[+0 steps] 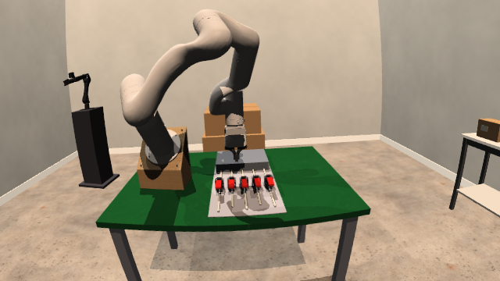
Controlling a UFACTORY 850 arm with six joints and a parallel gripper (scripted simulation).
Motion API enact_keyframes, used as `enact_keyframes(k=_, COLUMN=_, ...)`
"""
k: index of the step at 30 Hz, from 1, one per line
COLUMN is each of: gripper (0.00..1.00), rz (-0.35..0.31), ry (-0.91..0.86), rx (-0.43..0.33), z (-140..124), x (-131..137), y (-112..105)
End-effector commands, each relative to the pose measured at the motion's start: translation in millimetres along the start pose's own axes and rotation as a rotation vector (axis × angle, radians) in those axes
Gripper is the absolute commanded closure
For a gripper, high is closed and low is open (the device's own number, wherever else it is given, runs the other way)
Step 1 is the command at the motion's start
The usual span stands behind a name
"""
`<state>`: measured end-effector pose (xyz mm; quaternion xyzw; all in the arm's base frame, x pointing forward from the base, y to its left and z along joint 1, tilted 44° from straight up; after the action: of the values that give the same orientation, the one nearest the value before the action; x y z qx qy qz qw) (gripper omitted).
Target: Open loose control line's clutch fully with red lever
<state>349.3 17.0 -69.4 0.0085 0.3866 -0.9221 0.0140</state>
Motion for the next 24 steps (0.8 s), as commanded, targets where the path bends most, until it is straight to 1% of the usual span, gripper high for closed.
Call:
enact_keyframes(k=1, gripper=1.00, rz=0.002, ry=-0.002, rx=-0.004, z=7, x=-9, y=5)
enact_keyframes(k=8, gripper=1.00, rz=0.002, ry=-0.002, rx=-0.004, z=7, x=-10, y=11)
enact_keyframes(k=10, gripper=1.00, rz=0.002, ry=-0.002, rx=-0.004, z=6, x=-10, y=16)
enact_keyframes(k=15, gripper=1.00, rz=0.002, ry=-0.002, rx=-0.004, z=6, x=-10, y=33)
enact_keyframes(k=23, gripper=1.00, rz=0.002, ry=-0.002, rx=-0.004, z=6, x=-10, y=67)
enact_keyframes(k=24, gripper=1.00, rz=0.002, ry=-0.002, rx=-0.004, z=6, x=-10, y=67)
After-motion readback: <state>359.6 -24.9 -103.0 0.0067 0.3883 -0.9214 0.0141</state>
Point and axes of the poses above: the point where the finger pads meet when closed, its own y axis out along the fingers, its own x axis across the jaws, z = x × y, the point moved 2 cm from there along -y, back along the fingers, and after that the axes turned 8 degrees about y, right-handed, at the moved point
